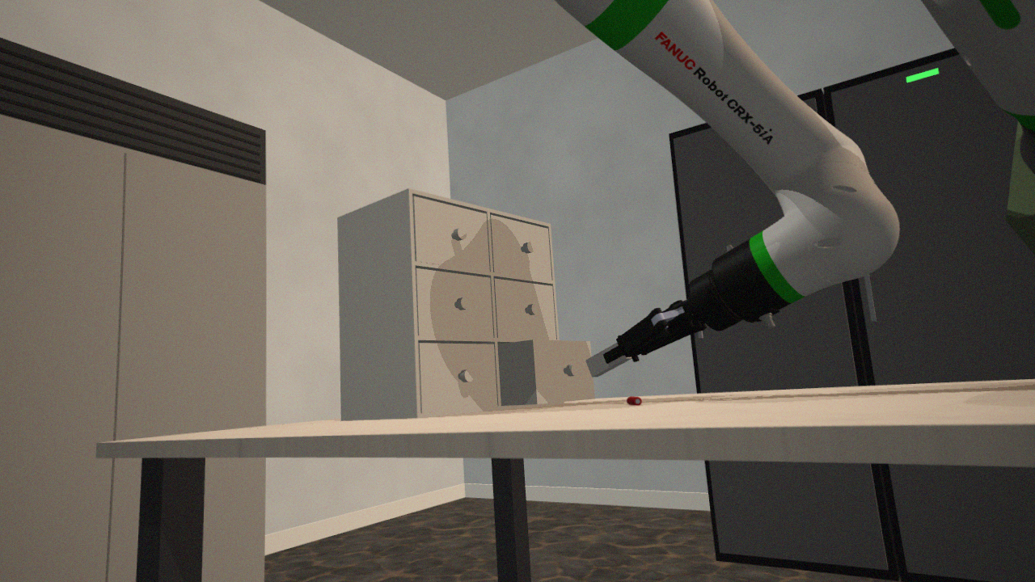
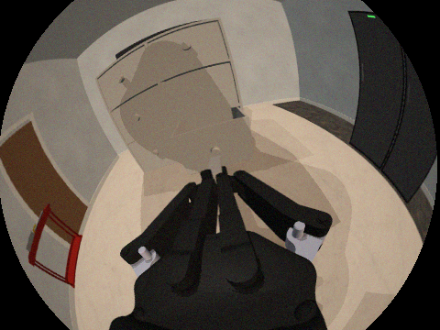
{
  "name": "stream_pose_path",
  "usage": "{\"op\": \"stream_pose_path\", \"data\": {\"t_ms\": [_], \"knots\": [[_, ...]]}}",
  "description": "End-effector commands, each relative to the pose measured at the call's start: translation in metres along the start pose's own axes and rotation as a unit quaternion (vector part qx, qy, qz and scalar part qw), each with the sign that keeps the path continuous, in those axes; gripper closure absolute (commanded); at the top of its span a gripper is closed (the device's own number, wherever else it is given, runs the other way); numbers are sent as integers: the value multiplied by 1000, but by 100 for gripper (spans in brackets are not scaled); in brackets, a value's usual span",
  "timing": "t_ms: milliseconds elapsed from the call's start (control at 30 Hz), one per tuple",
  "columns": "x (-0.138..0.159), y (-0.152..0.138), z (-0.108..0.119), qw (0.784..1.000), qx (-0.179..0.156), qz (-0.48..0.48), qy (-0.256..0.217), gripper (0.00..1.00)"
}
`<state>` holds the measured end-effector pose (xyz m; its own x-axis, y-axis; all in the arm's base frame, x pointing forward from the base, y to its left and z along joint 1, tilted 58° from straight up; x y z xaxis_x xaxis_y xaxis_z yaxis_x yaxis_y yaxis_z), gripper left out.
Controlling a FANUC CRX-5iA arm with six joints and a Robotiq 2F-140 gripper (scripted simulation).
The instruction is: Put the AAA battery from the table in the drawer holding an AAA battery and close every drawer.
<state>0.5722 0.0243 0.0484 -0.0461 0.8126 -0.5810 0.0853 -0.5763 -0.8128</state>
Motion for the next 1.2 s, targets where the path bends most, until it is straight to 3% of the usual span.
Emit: {"op": "stream_pose_path", "data": {"t_ms": [0, 1167], "knots": [[-1, 0, -2, 1000, 0, 0, 0, 100], [-19, 0, -50, 1000, 0, 0, 0, 100]]}}
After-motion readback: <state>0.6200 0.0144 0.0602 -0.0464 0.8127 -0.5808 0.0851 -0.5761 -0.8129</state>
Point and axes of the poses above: the point where the finger pads meet when closed, its own z axis back along the fingers, its own y axis across the jaws, x = y × z, the point moved 1 cm from there along z, back along the fingers
